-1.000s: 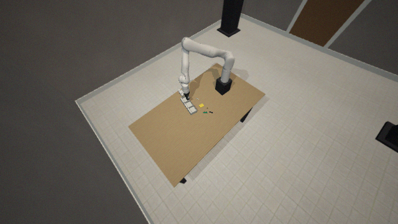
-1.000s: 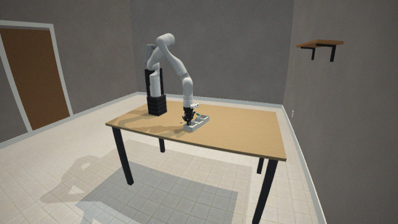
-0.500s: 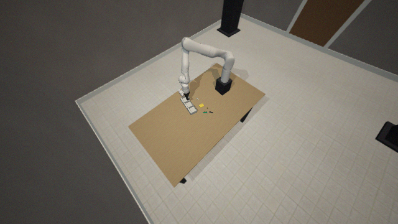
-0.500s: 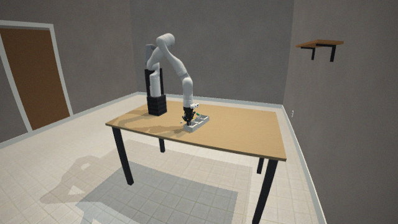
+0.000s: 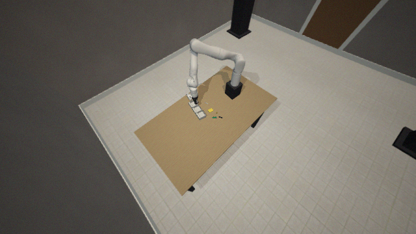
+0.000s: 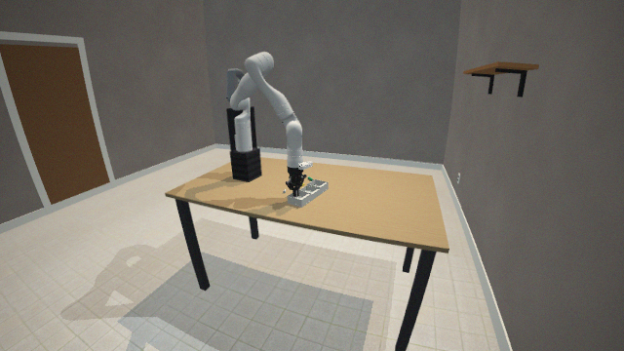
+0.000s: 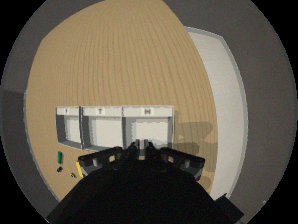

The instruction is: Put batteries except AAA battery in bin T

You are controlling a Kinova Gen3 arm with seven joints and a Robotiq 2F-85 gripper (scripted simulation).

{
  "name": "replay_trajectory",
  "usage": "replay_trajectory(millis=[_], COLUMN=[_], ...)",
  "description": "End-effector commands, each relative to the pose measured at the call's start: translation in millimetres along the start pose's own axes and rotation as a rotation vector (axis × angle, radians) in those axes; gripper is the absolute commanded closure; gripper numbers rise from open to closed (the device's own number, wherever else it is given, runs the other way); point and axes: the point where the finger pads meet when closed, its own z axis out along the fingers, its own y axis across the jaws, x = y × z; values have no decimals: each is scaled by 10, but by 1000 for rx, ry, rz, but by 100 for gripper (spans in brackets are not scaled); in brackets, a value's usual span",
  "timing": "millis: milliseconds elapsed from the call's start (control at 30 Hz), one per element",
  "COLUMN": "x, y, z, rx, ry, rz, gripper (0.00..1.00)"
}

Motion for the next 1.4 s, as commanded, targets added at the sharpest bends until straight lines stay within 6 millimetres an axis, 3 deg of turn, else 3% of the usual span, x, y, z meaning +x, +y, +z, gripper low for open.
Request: replay_trajectory(millis=[0, 567, 767, 967, 1367], x=[-15, -16, -19, 1, 10], y=[-7, -7, -7, -11, -605], z=[-65, -265, -504, -508, -502], rx=[2, 2, 2, 5, 0], ry=[-3, -3, -3, 2, 9], rz=[-1, -1, -2, 8, 2], gripper=[91, 91, 91, 91, 91])
